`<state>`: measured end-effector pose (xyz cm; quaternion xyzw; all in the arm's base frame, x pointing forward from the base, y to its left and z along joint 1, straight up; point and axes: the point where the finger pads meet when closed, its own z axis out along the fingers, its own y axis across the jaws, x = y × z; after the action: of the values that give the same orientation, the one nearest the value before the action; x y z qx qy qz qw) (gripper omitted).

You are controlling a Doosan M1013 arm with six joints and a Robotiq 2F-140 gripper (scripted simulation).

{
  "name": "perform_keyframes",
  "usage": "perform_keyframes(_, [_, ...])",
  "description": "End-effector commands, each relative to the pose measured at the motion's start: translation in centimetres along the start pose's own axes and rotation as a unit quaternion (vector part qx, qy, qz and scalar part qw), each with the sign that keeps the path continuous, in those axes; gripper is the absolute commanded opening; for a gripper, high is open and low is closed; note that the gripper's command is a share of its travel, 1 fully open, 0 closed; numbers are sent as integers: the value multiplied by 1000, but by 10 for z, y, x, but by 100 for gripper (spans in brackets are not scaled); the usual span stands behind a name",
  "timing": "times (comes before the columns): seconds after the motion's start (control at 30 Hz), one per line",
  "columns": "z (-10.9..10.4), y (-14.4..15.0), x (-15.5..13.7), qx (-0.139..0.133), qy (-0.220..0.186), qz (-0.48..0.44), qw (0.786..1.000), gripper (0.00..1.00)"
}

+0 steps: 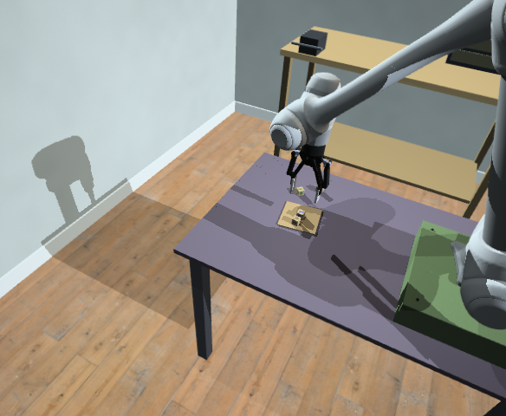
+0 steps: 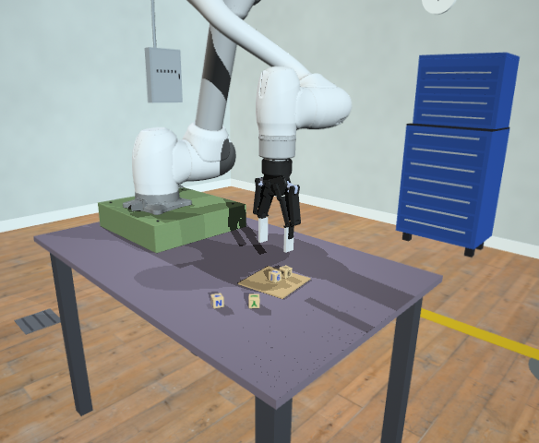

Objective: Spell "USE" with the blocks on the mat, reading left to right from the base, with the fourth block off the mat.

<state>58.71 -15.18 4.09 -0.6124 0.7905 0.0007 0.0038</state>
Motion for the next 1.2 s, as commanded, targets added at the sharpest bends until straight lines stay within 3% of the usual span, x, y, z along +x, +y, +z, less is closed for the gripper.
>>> perform_keyframes(0.0, [0, 0, 0, 0, 0, 0, 1000, 100])
perform_keyframes(0.67, [0, -2, 4, 0, 0, 35, 999, 100])
perform_keyframes(0.93, [1, -12, 20, 0, 0, 192, 981, 100])
perform_keyframes(1.17, [2, -20, 34, 0, 0, 317, 948, 100])
